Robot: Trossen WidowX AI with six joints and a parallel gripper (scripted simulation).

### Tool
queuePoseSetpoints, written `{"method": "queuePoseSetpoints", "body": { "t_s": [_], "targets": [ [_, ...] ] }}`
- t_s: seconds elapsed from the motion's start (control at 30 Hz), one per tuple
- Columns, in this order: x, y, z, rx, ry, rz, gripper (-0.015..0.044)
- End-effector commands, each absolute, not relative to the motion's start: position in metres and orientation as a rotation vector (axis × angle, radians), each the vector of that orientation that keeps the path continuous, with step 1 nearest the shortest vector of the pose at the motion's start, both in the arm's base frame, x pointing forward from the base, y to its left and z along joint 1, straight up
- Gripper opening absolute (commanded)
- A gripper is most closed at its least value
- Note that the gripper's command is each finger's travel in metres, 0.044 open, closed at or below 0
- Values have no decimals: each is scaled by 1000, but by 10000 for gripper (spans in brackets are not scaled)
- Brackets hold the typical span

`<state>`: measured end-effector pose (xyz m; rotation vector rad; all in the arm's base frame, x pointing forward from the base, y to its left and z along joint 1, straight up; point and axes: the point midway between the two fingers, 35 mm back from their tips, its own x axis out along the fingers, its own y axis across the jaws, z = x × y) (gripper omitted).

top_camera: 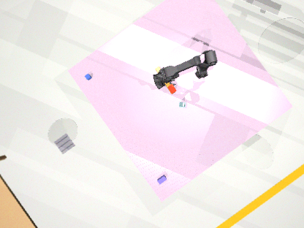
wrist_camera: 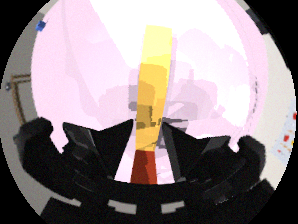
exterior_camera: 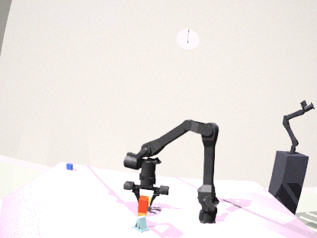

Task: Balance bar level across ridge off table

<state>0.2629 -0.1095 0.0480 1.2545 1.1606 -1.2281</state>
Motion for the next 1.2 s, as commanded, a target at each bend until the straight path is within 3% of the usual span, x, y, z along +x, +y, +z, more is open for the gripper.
{"method": "queuePoseSetpoints", "body": {
  "t_s": [0.0,0.23,0.37,1.17],
  "targets": [
    [263,-109,48,1255,1160,-1228,151],
    [263,-109,48,1255,1160,-1228,104],
    [264,-110,54,1255,1160,-1228,0],
    [266,-111,115,1254,1157,-1231,0]
  ]
}}
